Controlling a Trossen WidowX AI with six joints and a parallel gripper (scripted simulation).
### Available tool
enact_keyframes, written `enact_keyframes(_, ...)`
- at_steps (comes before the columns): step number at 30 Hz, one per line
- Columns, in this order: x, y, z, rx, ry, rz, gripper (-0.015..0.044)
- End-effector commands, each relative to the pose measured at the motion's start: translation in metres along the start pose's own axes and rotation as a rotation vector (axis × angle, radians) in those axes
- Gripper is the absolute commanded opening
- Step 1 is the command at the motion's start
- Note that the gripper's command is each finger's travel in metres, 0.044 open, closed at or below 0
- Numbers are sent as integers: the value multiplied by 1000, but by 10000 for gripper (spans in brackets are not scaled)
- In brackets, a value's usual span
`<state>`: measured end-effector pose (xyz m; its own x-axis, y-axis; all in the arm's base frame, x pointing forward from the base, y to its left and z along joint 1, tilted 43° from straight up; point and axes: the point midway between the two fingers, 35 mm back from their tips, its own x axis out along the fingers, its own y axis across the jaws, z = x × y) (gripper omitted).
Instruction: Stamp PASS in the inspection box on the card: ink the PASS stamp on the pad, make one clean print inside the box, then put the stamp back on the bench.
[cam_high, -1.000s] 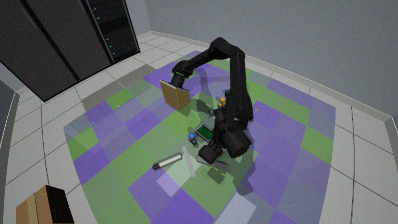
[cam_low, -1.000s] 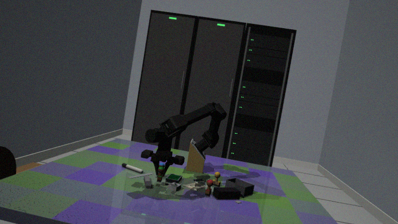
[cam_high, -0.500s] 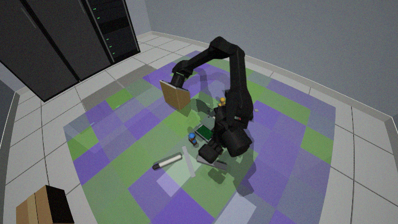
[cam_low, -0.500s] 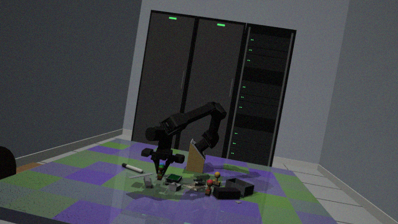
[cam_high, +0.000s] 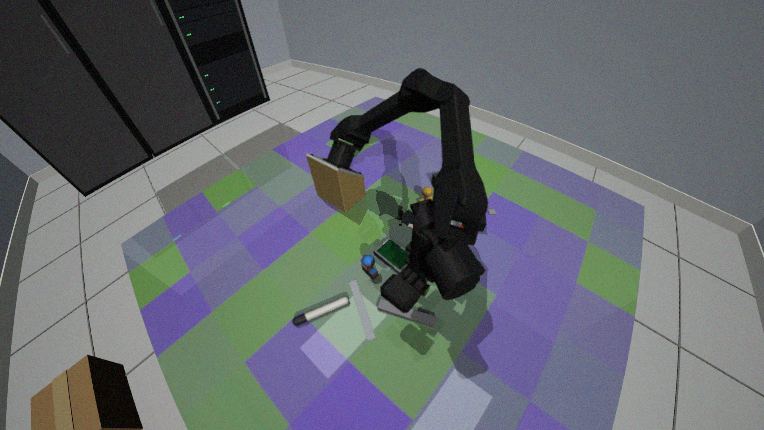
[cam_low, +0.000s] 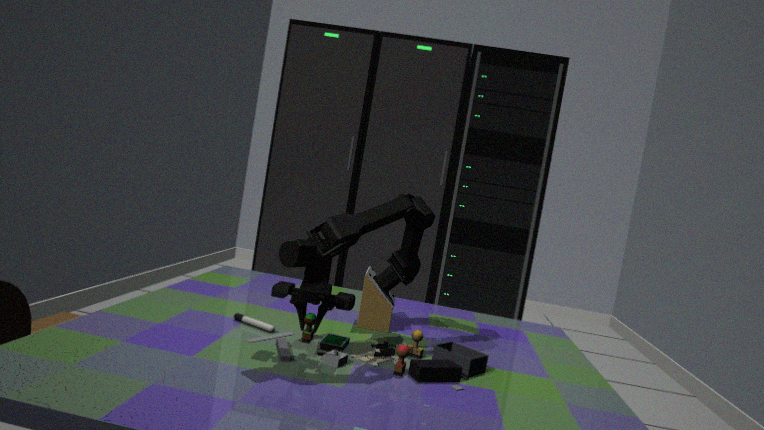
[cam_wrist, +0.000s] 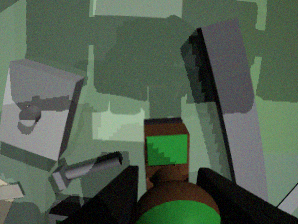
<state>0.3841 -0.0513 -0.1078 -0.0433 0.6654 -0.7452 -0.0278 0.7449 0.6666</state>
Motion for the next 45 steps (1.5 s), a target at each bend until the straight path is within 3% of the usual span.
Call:
enact_keyframes(1,-5,0,2,-8,-4,-7,0)
enact_keyframes(45,-27,0,0,-7,-3,-6,0)
